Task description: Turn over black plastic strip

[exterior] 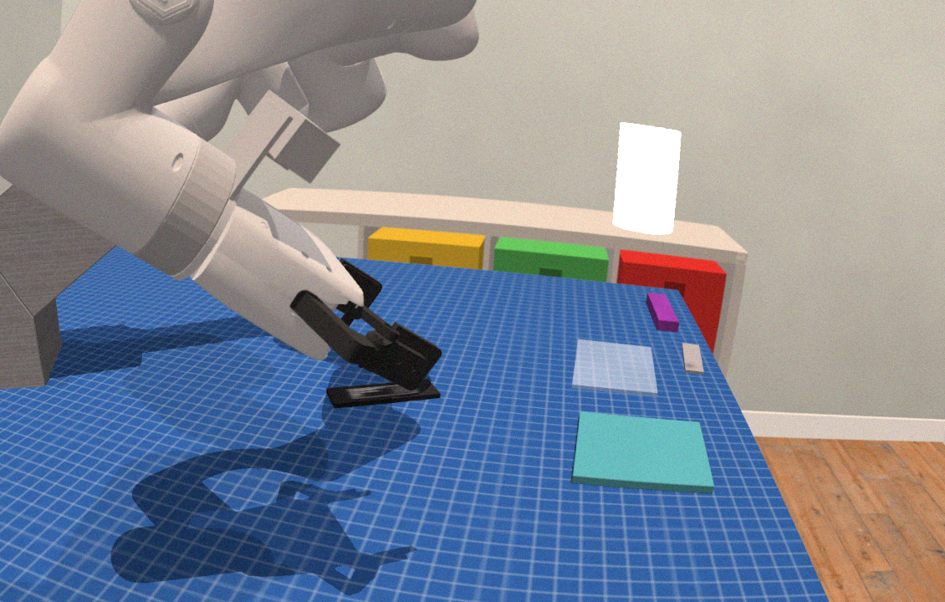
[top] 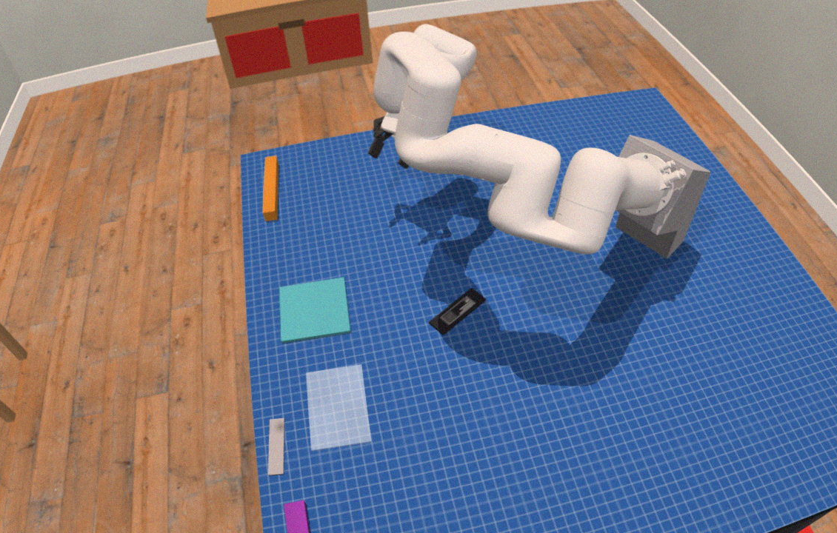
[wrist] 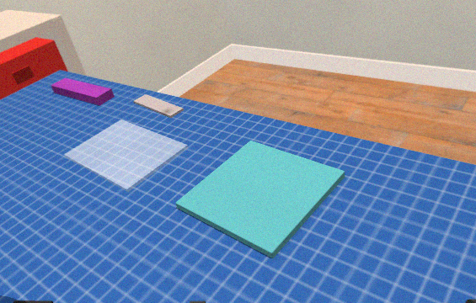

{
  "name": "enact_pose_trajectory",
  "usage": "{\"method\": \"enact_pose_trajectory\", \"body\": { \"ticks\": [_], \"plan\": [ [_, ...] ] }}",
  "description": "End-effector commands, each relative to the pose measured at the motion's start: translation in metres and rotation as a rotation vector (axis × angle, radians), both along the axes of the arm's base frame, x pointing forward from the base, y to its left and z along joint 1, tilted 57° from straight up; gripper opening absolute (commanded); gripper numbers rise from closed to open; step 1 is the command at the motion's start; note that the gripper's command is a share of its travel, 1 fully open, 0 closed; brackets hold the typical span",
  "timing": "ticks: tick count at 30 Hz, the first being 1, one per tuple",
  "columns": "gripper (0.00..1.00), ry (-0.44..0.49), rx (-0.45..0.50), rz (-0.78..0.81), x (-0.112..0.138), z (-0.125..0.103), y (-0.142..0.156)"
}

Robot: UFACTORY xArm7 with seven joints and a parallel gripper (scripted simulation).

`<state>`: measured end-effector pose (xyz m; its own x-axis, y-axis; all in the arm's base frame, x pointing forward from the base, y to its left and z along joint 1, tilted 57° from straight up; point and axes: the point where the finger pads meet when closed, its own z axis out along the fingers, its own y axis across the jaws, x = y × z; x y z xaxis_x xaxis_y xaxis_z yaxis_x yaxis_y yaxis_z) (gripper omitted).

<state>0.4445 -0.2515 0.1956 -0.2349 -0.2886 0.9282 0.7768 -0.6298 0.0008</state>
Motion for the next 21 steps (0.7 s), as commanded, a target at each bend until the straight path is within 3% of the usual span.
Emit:
{"method": "enact_pose_trajectory", "body": {
  "ticks": [1, 21],
  "plan": [
    [1.0, 0.0, -0.003, -0.004, -0.0009, 0.0006, -0.002],
    [1.0, 0.006, -0.008, -0.005, -0.001, 0.0007, 0.0005]
  ]
}}
